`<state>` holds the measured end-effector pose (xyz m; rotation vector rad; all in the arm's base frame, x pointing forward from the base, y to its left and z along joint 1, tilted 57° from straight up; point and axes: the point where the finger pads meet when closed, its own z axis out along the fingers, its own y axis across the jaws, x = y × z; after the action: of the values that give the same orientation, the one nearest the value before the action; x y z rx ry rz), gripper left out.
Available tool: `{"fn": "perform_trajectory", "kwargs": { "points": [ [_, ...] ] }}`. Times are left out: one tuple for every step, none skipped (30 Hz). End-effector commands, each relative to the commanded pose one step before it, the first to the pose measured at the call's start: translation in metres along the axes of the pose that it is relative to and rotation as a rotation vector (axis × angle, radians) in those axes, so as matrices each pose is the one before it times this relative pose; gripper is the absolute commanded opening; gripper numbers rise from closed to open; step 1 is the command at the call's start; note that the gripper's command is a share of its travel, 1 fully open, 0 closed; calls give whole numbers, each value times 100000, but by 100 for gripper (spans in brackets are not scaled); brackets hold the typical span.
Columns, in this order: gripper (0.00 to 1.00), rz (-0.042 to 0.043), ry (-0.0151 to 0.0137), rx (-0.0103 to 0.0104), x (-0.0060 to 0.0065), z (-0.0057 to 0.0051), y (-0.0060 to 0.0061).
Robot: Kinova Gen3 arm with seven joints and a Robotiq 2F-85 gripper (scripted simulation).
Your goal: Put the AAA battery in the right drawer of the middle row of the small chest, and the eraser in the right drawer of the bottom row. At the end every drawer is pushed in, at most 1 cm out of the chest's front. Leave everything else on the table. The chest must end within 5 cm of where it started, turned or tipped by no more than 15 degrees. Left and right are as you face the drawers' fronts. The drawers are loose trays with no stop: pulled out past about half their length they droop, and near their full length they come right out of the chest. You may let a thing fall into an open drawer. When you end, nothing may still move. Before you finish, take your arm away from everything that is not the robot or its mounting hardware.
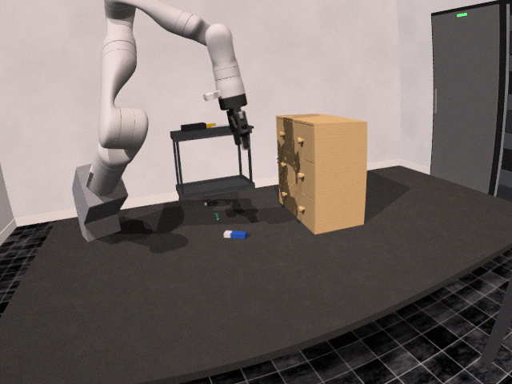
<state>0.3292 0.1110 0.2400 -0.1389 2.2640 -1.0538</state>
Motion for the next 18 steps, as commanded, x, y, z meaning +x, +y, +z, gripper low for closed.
{"fn": "perform_trajectory", "kwargs": {
  "points": [
    [100,-835,-2790,-181,-130,376,72],
    [100,47,-807,46,-85,141,-24],
    [100,27,-802,40,-80,147,-17],
    [100,0,0,0,0,0,0],
    [100,0,0,0,0,0,0],
    [100,442,-961,110,-180,124,-142],
    [100,-254,-632,-47,-7,197,81],
    [100,-161,-713,-20,-31,180,49],
    [100,-6,-836,21,-73,153,-4],
    [100,77,-901,55,-94,141,-35],
    [100,27,-844,21,-80,158,-12],
    [100,-37,-779,-16,-61,177,15],
    [100,-17,-807,4,-64,172,5],
    [100,19,-846,28,-72,163,-12],
    [100,40,-871,52,-75,157,-24],
    [100,45,-880,75,-73,156,-32],
    [100,-67,-748,-36,-45,187,28],
    [100,-44,-770,-16,-49,181,17]
  ]
}}
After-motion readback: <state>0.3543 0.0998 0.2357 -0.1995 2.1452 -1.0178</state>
